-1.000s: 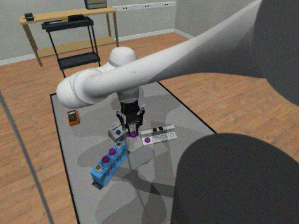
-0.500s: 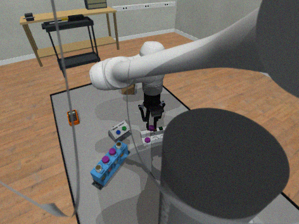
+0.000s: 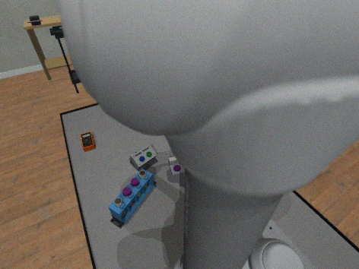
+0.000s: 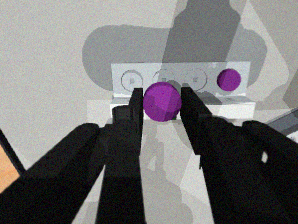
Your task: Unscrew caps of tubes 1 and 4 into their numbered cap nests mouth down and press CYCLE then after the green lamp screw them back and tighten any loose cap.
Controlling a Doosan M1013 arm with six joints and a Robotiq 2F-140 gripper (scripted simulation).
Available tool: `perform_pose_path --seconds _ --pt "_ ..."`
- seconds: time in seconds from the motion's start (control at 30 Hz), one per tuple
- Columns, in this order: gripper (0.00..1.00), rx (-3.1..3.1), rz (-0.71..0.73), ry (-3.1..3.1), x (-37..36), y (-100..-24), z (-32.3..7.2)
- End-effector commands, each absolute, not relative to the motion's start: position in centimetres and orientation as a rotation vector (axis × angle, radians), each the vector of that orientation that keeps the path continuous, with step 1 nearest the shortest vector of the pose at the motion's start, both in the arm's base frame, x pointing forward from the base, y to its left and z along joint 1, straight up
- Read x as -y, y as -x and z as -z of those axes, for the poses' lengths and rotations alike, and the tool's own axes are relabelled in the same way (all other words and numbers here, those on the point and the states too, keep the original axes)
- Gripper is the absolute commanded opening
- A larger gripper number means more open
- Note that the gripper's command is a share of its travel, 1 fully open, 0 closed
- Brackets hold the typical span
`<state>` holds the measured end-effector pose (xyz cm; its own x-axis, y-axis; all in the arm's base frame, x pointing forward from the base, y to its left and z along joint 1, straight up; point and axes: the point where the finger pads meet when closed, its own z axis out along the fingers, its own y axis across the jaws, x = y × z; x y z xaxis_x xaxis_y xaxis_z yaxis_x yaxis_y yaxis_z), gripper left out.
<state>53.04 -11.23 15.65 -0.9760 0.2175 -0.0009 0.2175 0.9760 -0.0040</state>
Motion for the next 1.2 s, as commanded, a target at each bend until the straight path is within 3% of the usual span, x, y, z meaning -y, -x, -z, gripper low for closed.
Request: perform_pose_path --seconds 0.0,0.3,1.17 --pt "0.30 -3.121 0.003 -0.342 14.7 -53.1 -15.7" --pt "0.30 -3.121 0.003 -0.342 15.4 -53.1 -15.7" --pt "0.30 -3.121 0.003 -0.342 15.5 -53.1 -3.7"
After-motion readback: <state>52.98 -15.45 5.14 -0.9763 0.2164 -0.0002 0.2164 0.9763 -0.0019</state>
